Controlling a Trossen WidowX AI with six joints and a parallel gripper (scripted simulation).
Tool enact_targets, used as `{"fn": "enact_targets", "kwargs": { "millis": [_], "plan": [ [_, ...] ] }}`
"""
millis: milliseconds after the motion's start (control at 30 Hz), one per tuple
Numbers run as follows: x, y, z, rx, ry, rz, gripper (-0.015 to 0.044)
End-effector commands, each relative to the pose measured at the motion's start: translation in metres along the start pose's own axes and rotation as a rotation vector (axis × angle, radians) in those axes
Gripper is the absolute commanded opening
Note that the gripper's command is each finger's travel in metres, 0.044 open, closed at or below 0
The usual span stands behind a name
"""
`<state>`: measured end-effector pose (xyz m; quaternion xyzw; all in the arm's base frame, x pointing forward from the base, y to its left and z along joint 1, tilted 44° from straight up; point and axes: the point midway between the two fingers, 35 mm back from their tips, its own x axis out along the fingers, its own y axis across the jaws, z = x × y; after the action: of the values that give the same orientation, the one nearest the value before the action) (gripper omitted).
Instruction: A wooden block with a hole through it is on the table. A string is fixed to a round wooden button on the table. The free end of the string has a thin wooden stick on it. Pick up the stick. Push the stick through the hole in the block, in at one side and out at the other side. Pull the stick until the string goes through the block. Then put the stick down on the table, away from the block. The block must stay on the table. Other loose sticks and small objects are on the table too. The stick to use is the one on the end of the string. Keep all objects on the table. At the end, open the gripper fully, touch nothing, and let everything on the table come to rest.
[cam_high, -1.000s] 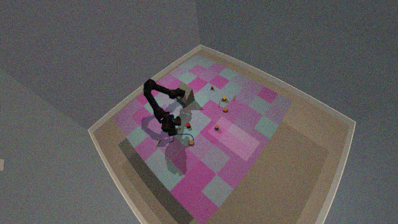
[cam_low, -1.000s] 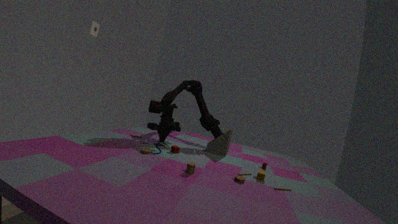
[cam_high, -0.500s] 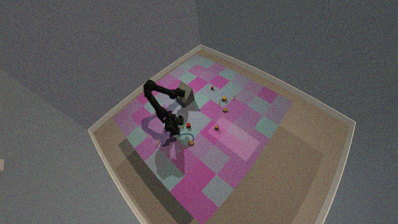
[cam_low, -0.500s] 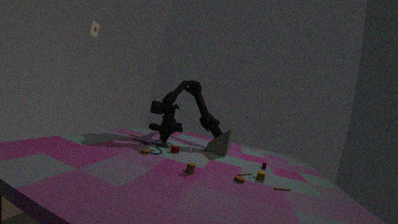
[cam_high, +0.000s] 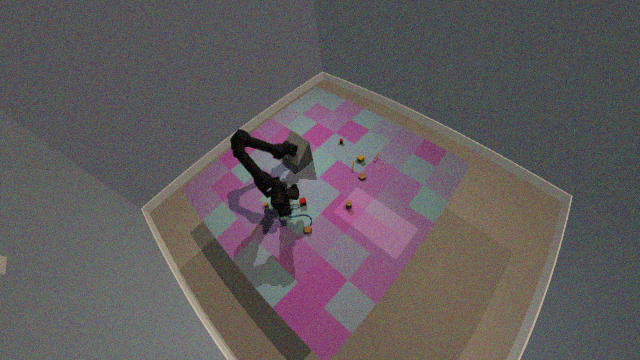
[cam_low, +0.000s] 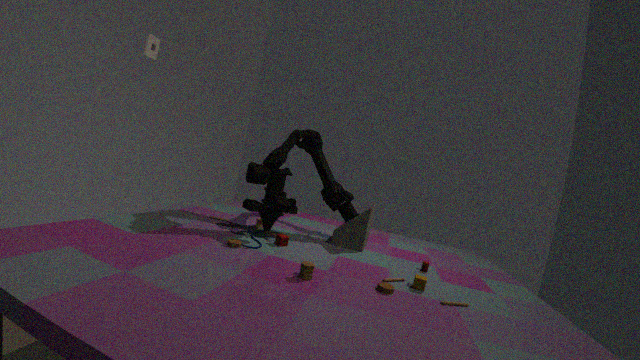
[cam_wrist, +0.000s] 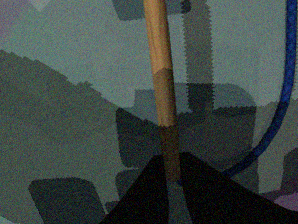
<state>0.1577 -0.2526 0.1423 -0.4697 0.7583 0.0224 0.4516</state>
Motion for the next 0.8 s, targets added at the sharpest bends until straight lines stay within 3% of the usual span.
{"fn": "enact_targets", "kwargs": {
  "millis": [0, 767],
  "plan": [
    [0.002, 0.004, 0.006, -0.004, 0.004, 0.007, 0.0000],
    [0.003, 0.005, 0.023, -0.004, 0.005, 0.007, 0.0000]
  ]
}}
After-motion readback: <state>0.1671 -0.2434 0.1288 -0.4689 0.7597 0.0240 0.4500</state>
